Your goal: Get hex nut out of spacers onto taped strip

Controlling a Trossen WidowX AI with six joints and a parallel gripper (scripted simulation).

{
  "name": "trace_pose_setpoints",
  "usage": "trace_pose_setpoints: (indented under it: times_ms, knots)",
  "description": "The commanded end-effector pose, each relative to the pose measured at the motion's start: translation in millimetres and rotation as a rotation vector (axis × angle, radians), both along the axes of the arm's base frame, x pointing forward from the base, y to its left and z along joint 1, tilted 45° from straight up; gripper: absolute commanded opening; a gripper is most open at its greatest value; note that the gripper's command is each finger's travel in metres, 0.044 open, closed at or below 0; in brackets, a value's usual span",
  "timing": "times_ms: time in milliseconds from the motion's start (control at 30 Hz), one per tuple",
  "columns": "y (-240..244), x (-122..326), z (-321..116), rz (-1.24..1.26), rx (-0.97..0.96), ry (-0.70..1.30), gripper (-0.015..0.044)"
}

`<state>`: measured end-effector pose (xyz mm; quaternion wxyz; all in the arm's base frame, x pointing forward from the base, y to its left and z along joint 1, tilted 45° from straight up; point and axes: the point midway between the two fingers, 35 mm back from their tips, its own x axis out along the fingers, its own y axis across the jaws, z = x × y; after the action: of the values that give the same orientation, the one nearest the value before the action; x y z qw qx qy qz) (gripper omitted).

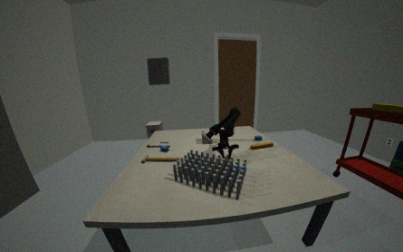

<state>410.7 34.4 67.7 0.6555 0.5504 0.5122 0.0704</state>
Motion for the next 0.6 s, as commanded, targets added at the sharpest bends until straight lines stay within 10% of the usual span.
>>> trace_pose_setpoints:
  times_ms: [0,567]
  knots:
    - [0.4,-2.2,0.9,-0.006,-0.004,0.001,0.0]
    - [4.5,-11.3,4.3,-0.006,-0.004,0.001,0.0]
